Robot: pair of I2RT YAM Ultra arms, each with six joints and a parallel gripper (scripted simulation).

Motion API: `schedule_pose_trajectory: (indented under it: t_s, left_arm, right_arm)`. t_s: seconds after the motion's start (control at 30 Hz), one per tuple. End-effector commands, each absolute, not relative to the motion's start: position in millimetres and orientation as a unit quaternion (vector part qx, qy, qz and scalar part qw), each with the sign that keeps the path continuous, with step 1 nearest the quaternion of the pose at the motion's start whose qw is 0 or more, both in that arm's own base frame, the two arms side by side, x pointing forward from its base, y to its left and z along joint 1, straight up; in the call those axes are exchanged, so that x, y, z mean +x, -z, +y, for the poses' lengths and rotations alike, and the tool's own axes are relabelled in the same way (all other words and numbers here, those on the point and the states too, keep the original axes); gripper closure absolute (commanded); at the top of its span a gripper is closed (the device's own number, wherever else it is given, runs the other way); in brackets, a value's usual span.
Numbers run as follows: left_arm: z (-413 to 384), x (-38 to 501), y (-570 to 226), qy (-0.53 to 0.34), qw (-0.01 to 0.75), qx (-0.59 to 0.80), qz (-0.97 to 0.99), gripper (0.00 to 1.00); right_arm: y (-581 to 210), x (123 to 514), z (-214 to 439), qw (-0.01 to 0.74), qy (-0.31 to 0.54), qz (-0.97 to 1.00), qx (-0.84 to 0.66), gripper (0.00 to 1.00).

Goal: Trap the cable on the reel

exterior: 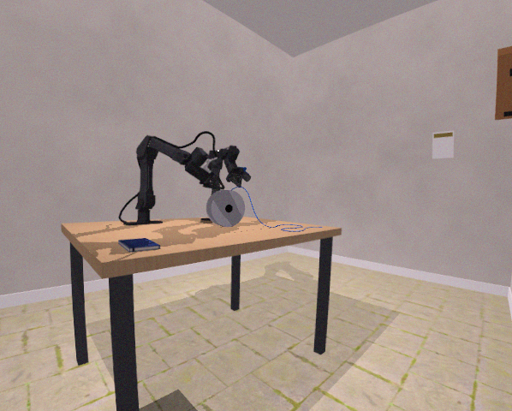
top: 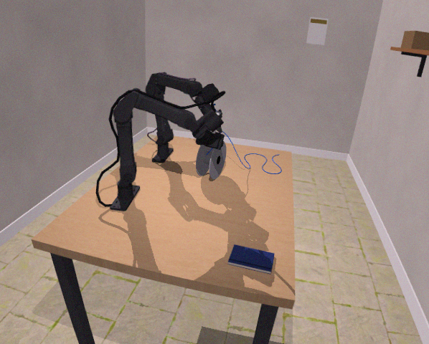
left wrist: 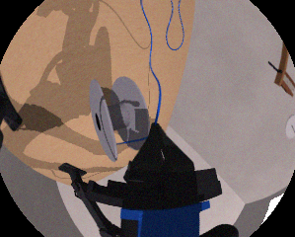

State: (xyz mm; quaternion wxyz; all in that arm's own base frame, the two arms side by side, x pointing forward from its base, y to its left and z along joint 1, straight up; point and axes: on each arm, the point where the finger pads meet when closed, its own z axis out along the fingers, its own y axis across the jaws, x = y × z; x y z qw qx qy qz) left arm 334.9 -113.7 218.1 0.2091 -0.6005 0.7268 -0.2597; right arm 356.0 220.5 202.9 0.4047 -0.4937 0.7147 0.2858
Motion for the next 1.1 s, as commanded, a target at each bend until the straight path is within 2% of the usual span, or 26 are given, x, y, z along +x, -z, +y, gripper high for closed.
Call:
schedule_pose_trajectory:
  t_s: [0.0, 1.07]
  left_arm:
    - [-109.8, 333.1, -224.5, 0.268, 0.226, -0.596, 0.722, 1.00]
    - [-111.3, 331.8, -223.6, 0.271, 0.227, -0.594, 0.722, 1.00]
  right_arm:
    - [-209.1, 349.6, 225.5, 0.409, -0.292, 0.706, -0.498, 0.25]
    - [-213.6, 354.9, 219.2, 0.413, -0.287, 0.708, -0.496, 0.25]
